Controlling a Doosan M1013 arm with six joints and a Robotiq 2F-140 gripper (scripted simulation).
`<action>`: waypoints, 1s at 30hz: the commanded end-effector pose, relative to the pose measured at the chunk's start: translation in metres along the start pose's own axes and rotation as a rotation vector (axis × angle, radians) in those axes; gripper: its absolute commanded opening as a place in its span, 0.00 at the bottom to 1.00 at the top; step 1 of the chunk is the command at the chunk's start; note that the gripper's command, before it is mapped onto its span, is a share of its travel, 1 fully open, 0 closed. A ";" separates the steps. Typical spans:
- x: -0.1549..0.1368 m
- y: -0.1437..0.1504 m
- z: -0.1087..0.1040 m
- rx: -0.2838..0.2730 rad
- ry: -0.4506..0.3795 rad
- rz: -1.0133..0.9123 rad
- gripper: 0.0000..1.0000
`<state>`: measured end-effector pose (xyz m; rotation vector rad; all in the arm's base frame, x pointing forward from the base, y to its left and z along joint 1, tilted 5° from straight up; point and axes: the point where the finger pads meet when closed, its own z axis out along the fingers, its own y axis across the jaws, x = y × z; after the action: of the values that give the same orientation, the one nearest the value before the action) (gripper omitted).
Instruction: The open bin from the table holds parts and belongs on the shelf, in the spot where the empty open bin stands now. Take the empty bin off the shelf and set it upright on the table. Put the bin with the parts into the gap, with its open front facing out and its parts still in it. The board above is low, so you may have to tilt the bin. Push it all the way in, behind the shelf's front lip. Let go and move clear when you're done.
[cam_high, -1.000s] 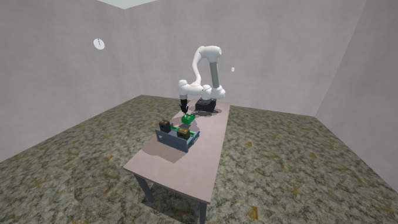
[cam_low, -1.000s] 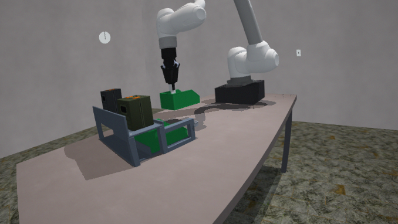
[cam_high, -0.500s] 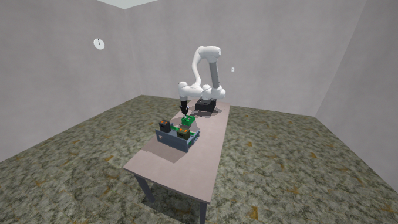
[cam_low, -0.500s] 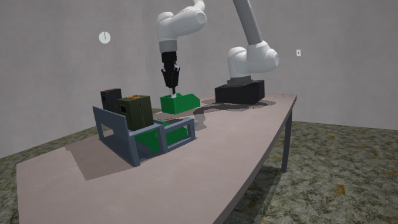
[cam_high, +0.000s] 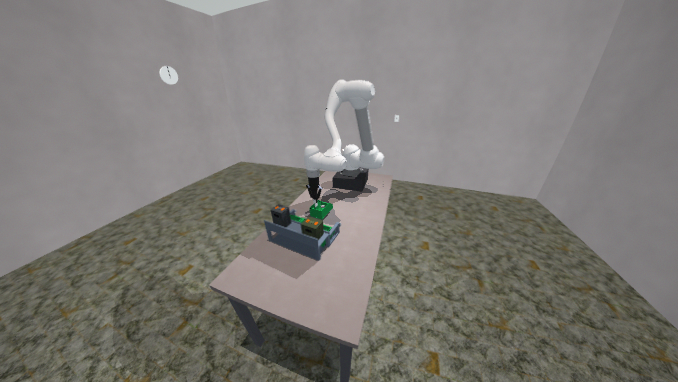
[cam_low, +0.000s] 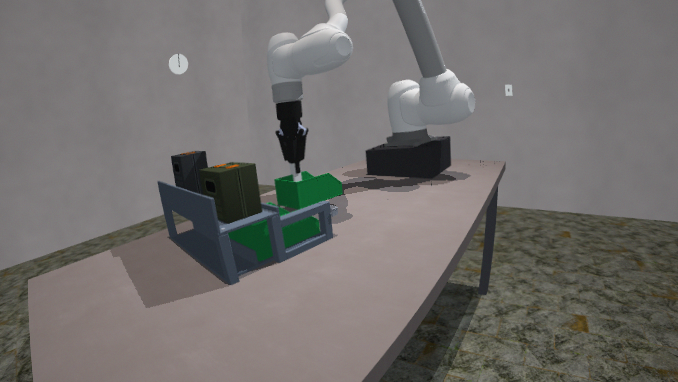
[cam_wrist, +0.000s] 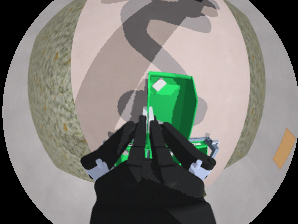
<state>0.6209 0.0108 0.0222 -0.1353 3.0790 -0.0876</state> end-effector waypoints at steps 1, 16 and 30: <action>0.000 -0.002 0.009 0.002 -0.003 -0.003 0.10; 0.000 -0.003 0.022 0.002 -0.003 -0.003 0.10; 0.000 -0.003 0.022 0.002 -0.003 -0.003 0.10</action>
<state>0.6226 0.0091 0.0025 -0.1361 3.0782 -0.0868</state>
